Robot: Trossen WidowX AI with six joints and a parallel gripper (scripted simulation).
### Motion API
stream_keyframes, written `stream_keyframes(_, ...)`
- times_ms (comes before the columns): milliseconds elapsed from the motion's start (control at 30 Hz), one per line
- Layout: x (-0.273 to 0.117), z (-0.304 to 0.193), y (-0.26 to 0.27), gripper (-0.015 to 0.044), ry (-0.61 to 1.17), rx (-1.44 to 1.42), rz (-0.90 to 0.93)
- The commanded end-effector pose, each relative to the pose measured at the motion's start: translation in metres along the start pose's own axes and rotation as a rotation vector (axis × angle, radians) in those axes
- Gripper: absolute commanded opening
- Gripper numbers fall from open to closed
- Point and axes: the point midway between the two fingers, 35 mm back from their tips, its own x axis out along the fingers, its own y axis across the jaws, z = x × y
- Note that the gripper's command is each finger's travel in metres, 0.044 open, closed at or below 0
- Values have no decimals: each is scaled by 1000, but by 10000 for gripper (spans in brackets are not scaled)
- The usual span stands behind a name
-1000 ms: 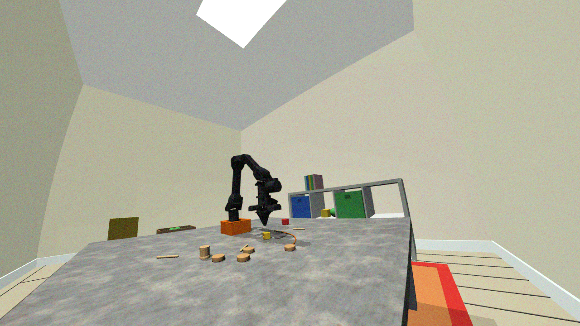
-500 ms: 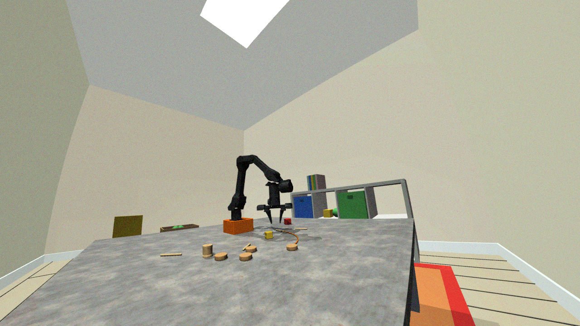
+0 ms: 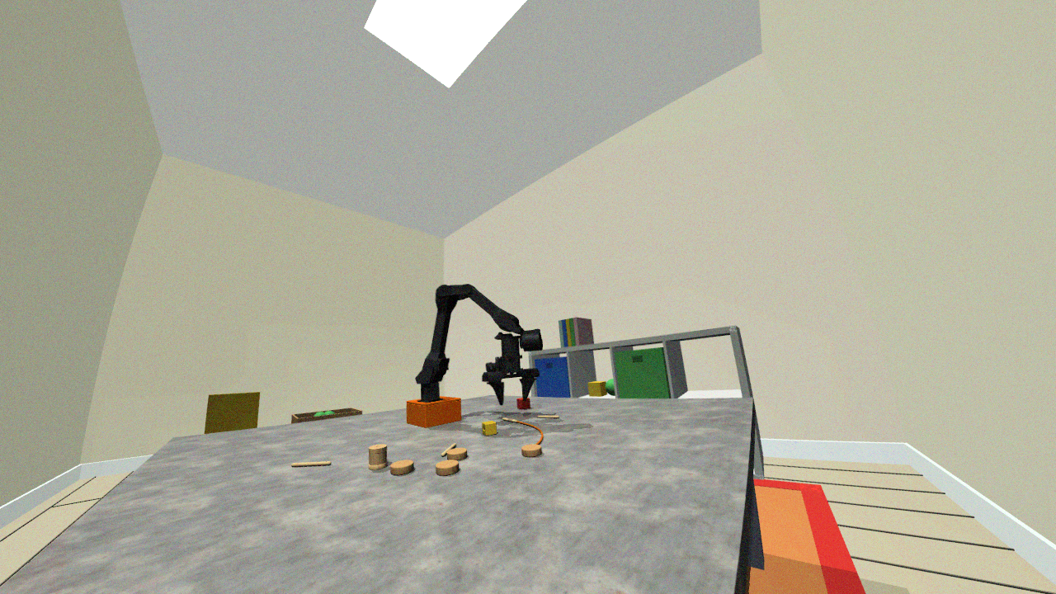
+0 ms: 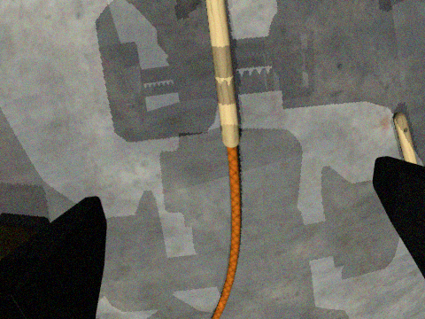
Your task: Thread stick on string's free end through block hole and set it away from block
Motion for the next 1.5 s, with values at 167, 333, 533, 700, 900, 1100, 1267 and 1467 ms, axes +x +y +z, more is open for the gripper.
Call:
stream_keyframes(167,-1,0,-3,230,1,-17,-5)
stream_keyframes(333,-1,0,-3,125,1,-17,-5)
stream_keyframes(533,-1,0,-3,125,1,-17,-5)
stream_keyframes(700,0,0,-3,125,1,-17,-5)
stream_keyframes(900,9,-1,-3,125,1,-17,-5)
stream_keyframes(1100,19,-1,-4,125,1,-17,-5)
stream_keyframes(1267,27,-1,-4,125,1,-17,-5)
stream_keyframes(1467,37,-1,-4,125,1,-17,-5)
